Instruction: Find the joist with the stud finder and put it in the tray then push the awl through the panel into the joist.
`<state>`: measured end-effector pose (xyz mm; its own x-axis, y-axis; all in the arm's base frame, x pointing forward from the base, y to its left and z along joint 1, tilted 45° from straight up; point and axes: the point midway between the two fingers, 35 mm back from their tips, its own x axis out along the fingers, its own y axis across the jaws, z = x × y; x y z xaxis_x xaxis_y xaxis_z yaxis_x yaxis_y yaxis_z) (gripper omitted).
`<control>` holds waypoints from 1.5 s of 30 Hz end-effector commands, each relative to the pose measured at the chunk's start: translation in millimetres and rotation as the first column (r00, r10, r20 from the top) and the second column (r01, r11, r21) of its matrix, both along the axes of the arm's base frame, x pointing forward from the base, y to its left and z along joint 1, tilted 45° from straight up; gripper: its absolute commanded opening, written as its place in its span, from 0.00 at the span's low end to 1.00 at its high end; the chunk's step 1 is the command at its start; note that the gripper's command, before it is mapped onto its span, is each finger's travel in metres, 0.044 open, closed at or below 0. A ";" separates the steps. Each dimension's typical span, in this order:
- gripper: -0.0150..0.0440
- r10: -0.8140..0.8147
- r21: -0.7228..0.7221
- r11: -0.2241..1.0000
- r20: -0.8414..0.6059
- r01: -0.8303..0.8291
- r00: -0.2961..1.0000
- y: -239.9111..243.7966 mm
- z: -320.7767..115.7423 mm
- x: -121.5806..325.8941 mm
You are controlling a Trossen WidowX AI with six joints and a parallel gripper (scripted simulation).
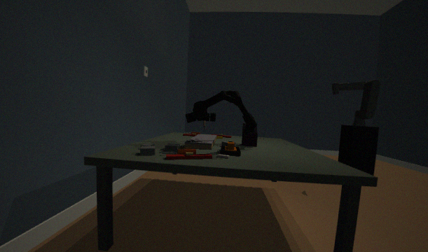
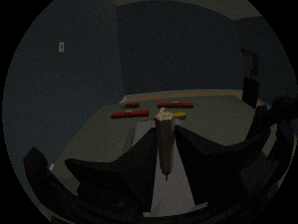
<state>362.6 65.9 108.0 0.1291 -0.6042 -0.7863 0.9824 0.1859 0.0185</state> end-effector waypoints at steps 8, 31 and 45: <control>0.25 -0.014 -0.015 1.000 0.009 0.014 1.000 5.0 -0.1 -0.7; 0.25 -0.014 -0.014 1.000 0.008 0.014 1.000 27.3 -22.2 -4.3; 0.25 -0.014 -0.013 1.000 0.008 0.014 1.000 40.0 -34.8 -6.1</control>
